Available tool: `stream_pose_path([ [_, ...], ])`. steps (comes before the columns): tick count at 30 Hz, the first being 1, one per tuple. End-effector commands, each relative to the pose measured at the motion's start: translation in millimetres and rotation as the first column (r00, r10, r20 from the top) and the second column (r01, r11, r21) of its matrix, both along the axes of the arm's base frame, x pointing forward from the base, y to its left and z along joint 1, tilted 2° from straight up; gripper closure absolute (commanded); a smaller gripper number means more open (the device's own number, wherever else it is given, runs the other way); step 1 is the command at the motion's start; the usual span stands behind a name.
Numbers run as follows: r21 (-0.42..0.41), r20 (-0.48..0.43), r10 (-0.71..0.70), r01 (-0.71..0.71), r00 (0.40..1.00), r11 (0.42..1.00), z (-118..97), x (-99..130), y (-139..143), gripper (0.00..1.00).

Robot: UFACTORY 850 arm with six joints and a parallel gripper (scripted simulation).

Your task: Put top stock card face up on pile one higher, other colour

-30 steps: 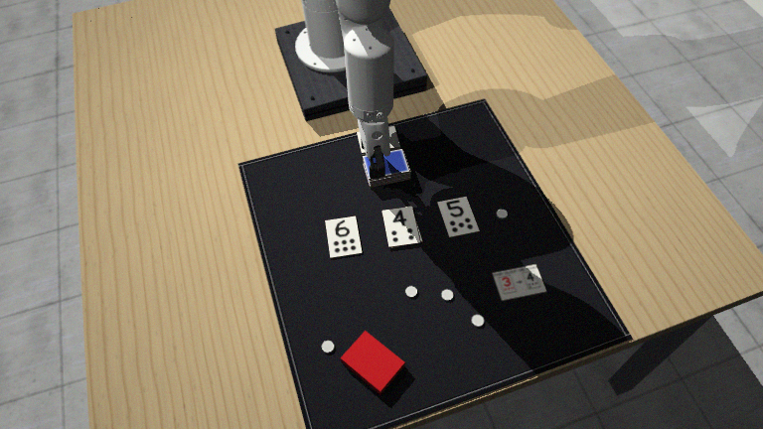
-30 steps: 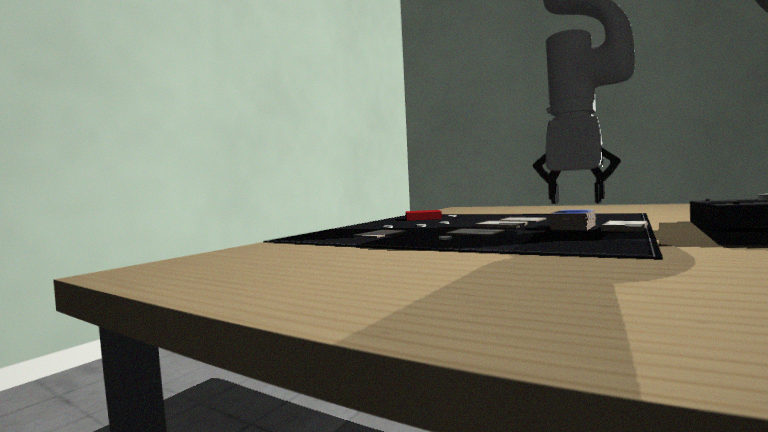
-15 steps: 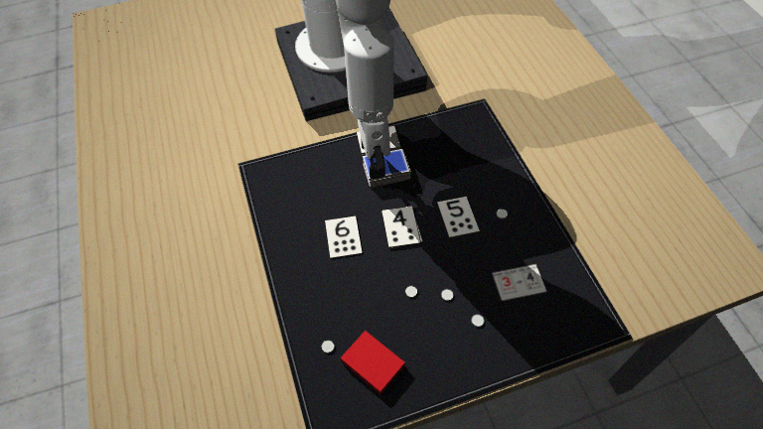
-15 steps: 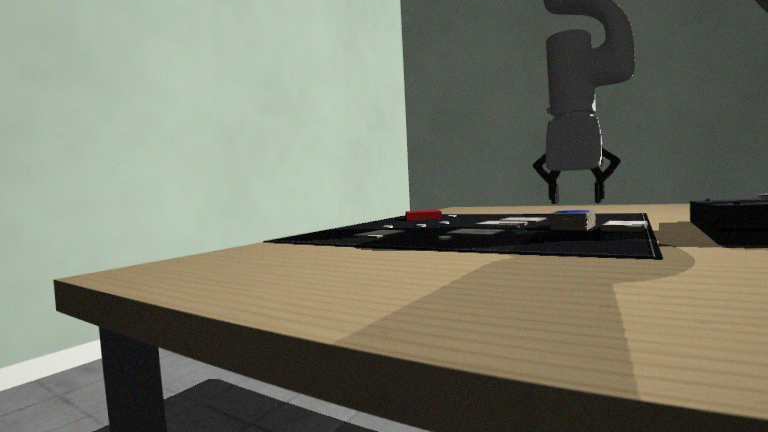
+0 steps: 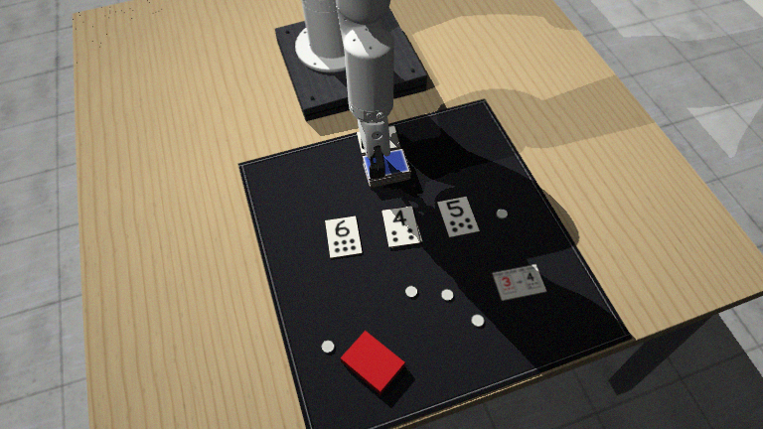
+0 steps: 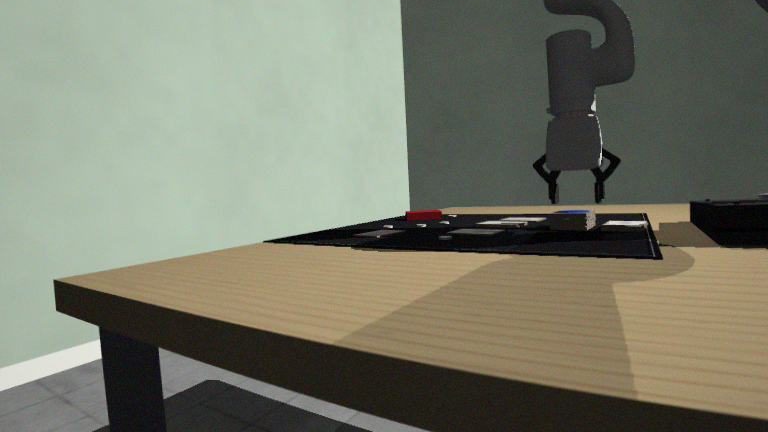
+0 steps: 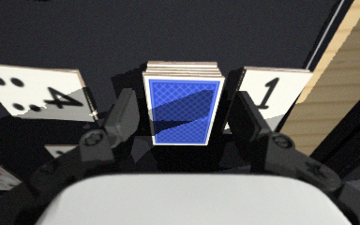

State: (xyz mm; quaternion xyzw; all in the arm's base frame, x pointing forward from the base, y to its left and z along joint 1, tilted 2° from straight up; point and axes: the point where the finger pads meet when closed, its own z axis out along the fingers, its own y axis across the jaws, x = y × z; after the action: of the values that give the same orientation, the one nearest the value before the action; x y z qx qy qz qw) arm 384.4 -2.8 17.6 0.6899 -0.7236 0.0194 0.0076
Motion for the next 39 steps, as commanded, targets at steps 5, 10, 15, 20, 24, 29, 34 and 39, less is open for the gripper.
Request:
stream_pose_path([
  [5,0.0,0.002,0.0,0.0,1.0,1.0,-0.3,0.2,0.0,0.14],
  [10,0.0,0.002,0.0,0.0,1.0,1.0,-0.3,0.2,0.0,0.14],
  [15,0.0,0.002,0.0,0.0,1.0,1.0,-0.3,0.2,0.0,0.14],
  [20,0.0,0.002,0.0,0.0,1.0,1.0,-0.3,0.2,0.0,0.14],
  [24,0.0,0.002,0.0,0.0,1.0,1.0,-0.3,0.2,0.0,0.14],
  [29,0.0,0.002,0.0,0.0,1.0,1.0,-0.3,0.2,0.0,0.14],
  [34,0.0,0.002,0.0,0.0,1.0,1.0,-0.3,0.2,0.0,0.28],
  [39,0.0,0.002,0.0,0.0,1.0,1.0,-0.3,0.2,0.0,0.28],
])
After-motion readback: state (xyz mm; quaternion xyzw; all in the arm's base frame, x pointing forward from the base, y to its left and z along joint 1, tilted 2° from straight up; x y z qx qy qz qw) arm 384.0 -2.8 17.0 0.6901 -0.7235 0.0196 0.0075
